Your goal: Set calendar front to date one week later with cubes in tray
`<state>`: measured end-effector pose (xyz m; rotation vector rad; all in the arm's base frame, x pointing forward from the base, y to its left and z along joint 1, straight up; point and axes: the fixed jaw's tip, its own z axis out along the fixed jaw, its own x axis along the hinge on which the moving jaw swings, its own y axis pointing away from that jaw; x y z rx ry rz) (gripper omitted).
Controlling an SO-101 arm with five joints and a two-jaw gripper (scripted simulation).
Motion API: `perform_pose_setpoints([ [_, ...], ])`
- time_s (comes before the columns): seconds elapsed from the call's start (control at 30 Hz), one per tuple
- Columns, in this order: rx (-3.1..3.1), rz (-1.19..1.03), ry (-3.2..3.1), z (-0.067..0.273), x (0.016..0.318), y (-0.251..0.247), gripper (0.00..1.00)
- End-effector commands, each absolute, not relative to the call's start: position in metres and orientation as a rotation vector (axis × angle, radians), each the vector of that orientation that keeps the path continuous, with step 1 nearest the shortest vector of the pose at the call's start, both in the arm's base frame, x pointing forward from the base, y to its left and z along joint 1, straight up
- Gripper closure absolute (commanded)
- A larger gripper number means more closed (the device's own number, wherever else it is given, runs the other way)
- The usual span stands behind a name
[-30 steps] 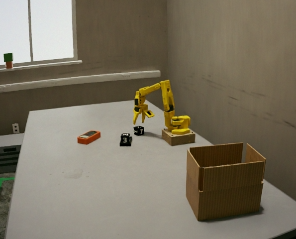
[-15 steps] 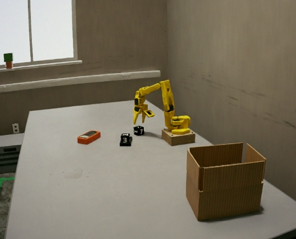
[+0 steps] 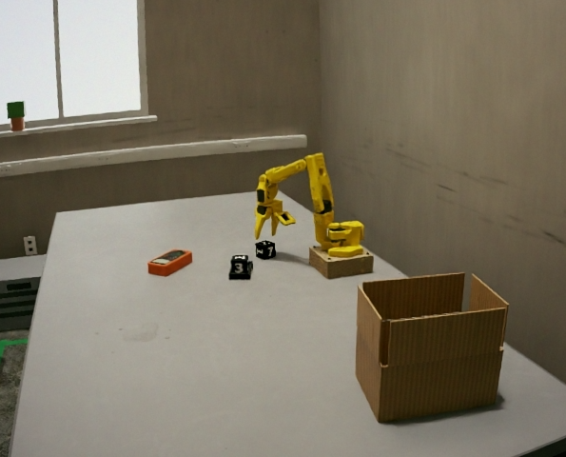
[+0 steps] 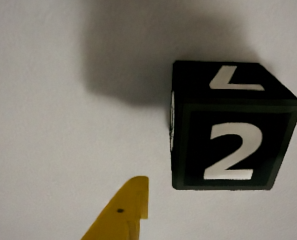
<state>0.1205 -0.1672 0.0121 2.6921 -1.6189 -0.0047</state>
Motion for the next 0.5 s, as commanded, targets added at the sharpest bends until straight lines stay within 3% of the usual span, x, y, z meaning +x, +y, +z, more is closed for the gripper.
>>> perform_pose_setpoints([
  [0.0,2.693,-0.015,-1.624,0.006,0.119,-0.168,0.65],
  [0.47,2.693,-0.015,-1.624,-0.013,0.119,-0.168,0.65],
])
